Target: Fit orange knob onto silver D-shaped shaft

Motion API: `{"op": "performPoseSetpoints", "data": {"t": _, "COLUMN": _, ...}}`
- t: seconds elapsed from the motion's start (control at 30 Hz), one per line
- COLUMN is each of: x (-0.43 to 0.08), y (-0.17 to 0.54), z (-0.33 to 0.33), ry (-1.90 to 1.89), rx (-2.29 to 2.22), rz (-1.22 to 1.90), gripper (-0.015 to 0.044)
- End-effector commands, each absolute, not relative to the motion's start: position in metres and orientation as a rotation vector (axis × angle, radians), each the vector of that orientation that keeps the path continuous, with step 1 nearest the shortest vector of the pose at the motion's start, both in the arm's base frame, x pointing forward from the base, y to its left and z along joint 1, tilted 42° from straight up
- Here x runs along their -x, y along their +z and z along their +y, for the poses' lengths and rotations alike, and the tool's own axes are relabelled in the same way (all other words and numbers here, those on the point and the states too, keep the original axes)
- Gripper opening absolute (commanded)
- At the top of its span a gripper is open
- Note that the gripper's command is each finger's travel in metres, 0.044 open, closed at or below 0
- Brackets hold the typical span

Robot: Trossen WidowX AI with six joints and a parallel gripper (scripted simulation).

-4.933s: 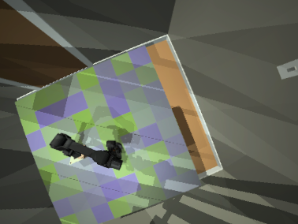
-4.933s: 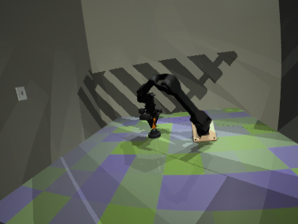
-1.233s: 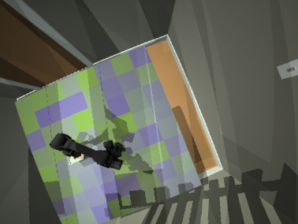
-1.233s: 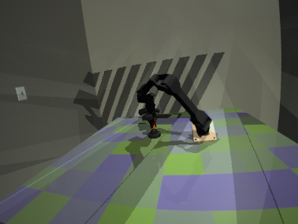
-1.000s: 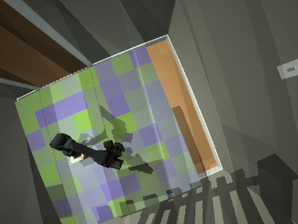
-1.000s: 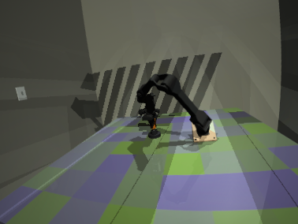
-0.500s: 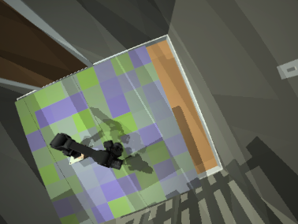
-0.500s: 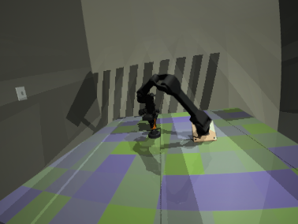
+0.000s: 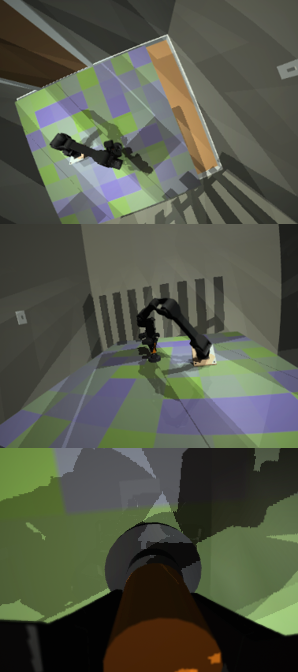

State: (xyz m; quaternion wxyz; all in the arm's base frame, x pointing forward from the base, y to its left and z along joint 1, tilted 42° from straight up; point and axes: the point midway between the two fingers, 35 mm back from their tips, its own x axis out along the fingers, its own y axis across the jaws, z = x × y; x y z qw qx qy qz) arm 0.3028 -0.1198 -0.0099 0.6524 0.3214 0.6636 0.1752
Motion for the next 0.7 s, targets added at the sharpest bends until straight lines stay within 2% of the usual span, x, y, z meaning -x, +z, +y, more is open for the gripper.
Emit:
{"op": "performPoseSetpoints", "data": {"t": 0.0, "x": -0.3030, "y": -0.0102, "z": -0.1195, "ry": 0.437, "rx": -0.688, "rz": 1.488, "gripper": 0.0000}}
{"op": "performPoseSetpoints", "data": {"t": 0.67, "x": -0.3004, "y": -0.0115, "z": -0.1195, "ry": 0.417, "rx": -0.709, "rz": 1.496, "gripper": 0.0000}}
